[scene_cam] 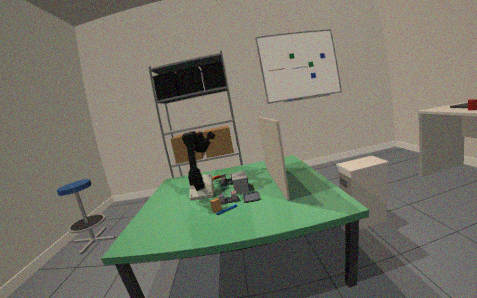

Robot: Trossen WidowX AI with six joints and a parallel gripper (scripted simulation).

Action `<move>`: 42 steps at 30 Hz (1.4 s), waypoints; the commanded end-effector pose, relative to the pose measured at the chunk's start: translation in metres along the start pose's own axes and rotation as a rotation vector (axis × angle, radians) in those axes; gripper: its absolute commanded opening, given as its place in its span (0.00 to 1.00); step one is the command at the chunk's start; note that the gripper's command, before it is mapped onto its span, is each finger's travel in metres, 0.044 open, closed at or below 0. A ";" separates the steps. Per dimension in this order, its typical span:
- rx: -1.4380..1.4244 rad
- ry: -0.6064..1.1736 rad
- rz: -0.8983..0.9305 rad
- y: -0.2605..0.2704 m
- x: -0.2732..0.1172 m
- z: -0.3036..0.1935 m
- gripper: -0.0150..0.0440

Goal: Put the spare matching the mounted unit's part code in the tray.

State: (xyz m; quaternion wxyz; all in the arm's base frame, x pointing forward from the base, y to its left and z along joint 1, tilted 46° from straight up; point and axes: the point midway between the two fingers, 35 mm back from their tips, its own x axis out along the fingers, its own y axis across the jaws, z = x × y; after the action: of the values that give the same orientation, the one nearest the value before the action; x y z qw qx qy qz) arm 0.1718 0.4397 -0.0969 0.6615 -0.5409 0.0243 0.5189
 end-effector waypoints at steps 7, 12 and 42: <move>0.008 0.009 0.001 -0.002 0.001 -0.002 1.00; 0.226 0.235 0.008 -0.042 0.017 -0.054 1.00; 1.290 1.587 -0.318 -0.219 -0.216 -0.317 1.00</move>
State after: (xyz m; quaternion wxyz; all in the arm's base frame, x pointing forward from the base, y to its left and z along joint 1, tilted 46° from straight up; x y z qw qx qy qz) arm 0.3976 0.1362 0.0145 0.7072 -0.3021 0.6308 -0.1033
